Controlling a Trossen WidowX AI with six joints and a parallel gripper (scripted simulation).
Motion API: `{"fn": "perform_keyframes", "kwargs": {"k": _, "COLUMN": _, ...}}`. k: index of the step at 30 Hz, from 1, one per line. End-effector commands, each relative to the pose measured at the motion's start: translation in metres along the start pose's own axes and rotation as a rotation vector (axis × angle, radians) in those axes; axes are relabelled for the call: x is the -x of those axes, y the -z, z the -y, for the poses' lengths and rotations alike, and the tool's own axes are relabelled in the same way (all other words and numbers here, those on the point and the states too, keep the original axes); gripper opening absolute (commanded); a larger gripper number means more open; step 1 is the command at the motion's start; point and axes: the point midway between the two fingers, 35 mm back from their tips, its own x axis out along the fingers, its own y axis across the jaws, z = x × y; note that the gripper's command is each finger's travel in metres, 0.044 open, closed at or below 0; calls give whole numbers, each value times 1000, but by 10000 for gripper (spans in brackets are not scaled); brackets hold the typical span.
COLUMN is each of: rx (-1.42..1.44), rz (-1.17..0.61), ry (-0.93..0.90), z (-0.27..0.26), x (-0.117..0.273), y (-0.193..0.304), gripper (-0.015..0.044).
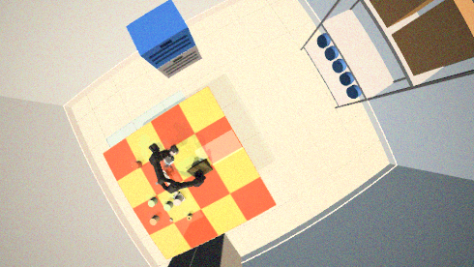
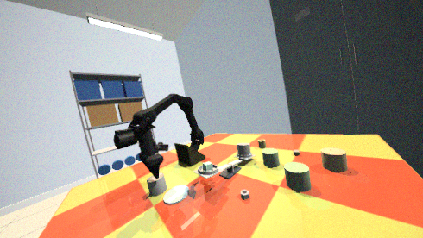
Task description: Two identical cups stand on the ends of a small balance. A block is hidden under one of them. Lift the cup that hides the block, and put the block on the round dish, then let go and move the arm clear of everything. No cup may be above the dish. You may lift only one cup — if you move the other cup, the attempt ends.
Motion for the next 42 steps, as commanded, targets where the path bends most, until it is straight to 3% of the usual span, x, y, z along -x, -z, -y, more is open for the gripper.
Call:
{"fn": "perform_keyframes", "kwargs": {"k": 1, "rx": 6, "rz": -1, "ry": -4, "z": 0, "x": 6, "y": 0, "gripper": 440}}
{"fn": "perform_keyframes", "kwargs": {"k": 8, "rx": -41, "rz": -19, "ry": 0, "z": 58, "x": 30, "y": -28, "gripper": 260}}
{"fn": "perform_keyframes", "kwargs": {"k": 19, "rx": -122, "rz": 11, "ry": 2, "z": 188, "x": 58, "y": -158, "gripper": 260}}
{"fn": "perform_keyframes", "kwargs": {"k": 42, "rx": -123, "rz": 13, "ry": 2, "z": 190, "x": 31, "y": -161, "gripper": 260}}
